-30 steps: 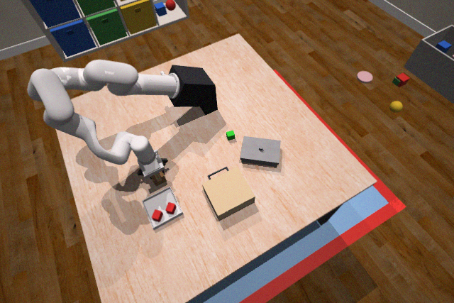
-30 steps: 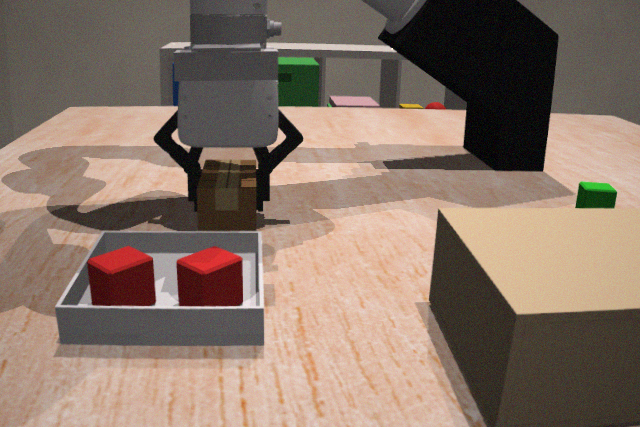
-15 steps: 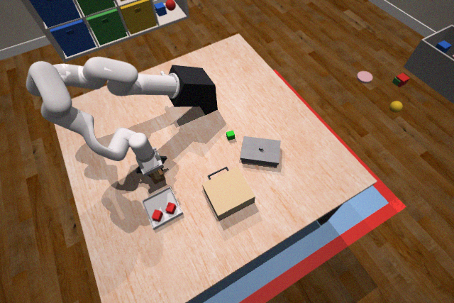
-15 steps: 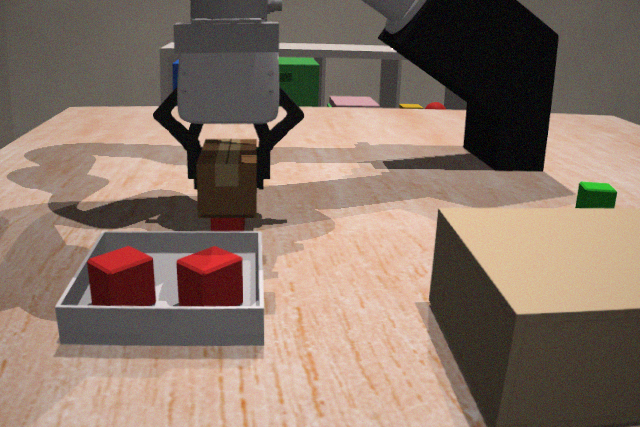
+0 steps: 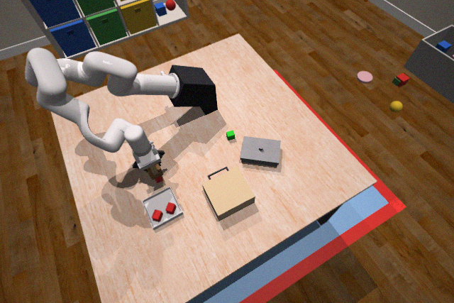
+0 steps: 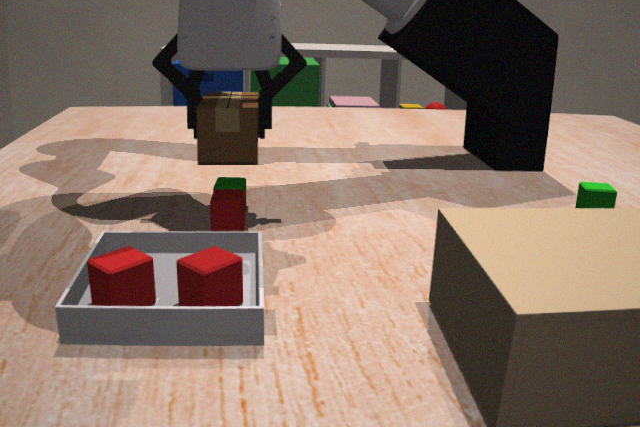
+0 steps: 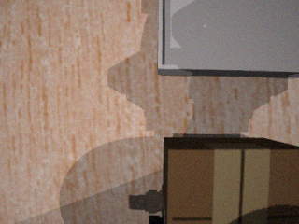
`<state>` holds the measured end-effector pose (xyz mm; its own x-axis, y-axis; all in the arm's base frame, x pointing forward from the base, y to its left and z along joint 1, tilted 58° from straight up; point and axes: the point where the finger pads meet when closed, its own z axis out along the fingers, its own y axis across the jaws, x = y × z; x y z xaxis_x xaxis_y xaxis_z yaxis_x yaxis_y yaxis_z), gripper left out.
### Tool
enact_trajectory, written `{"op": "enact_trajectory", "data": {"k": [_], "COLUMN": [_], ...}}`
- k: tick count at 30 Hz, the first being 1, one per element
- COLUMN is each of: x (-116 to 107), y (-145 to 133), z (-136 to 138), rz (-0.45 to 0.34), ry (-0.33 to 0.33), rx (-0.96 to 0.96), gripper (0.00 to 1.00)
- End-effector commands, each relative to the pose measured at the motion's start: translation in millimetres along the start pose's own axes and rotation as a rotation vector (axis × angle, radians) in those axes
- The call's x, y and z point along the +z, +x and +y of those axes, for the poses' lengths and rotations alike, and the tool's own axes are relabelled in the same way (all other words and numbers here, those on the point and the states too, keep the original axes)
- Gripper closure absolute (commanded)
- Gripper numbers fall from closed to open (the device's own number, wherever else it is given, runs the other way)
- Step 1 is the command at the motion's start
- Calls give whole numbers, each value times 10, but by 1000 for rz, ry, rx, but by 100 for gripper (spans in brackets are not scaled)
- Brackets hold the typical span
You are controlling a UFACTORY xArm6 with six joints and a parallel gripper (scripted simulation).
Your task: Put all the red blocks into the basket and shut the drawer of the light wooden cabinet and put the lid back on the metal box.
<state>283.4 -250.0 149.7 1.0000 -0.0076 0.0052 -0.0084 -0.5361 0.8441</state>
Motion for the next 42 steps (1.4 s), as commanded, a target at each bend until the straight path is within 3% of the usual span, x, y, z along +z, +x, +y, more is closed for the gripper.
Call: {"op": "enact_trajectory", "data": {"k": [1, 9, 31, 34, 37, 42], "x": [-324, -612, -775, -799, -809, -798], "y": [-3, -2, 24, 276, 681, 909], "z": [16, 16, 6, -107, -387, -691], "rz": [-3, -3, -3, -2, -2, -2], "ry": [-3, -3, -2, -1, 0, -3], "rx": [1, 1, 8, 79, 209, 365], "gripper": [38, 38, 38, 38, 38, 38]}}
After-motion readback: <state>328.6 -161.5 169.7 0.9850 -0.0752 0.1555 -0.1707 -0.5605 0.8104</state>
